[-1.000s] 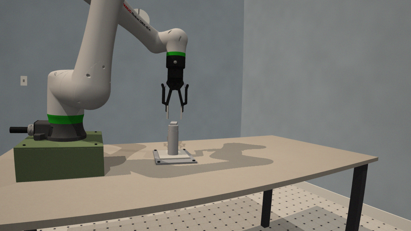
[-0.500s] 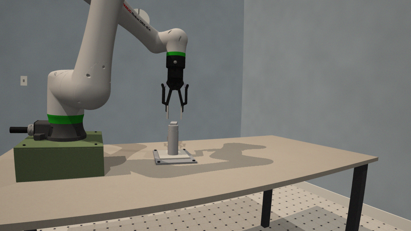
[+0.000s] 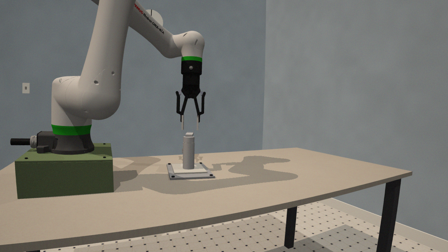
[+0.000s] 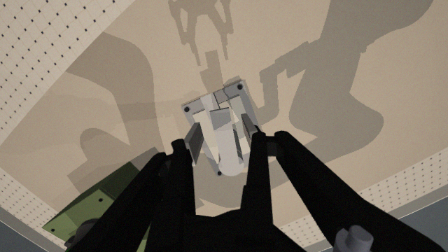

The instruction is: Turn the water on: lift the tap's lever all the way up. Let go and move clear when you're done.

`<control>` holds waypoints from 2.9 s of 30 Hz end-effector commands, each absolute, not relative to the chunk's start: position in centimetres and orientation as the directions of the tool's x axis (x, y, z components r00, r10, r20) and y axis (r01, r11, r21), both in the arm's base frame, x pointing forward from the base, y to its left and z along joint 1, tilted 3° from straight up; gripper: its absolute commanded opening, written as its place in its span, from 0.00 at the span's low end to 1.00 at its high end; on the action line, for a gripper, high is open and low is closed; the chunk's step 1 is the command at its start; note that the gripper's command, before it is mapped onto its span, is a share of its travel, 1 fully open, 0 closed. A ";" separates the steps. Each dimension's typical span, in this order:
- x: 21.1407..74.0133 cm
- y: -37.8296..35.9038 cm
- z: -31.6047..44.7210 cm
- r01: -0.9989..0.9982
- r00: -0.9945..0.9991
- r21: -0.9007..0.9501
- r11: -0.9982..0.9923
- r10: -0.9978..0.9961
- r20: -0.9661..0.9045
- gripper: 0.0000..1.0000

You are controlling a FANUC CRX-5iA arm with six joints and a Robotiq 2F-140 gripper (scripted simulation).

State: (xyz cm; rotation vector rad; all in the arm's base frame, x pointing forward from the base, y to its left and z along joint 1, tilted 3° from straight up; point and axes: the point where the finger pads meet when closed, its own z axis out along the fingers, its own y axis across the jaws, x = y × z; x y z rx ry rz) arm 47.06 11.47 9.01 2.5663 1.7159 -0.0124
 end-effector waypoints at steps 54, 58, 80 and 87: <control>47.2 11.3 4.7 0.924 0.383 0.041 -0.381 0.923 -0.037 0.40; 47.2 11.2 4.4 0.924 0.383 0.041 -0.381 0.923 -0.037 0.40; 47.2 11.2 4.3 0.924 0.383 0.041 -0.381 0.923 -0.037 0.40; 47.2 11.2 4.3 0.924 0.383 0.041 -0.381 0.923 -0.037 0.40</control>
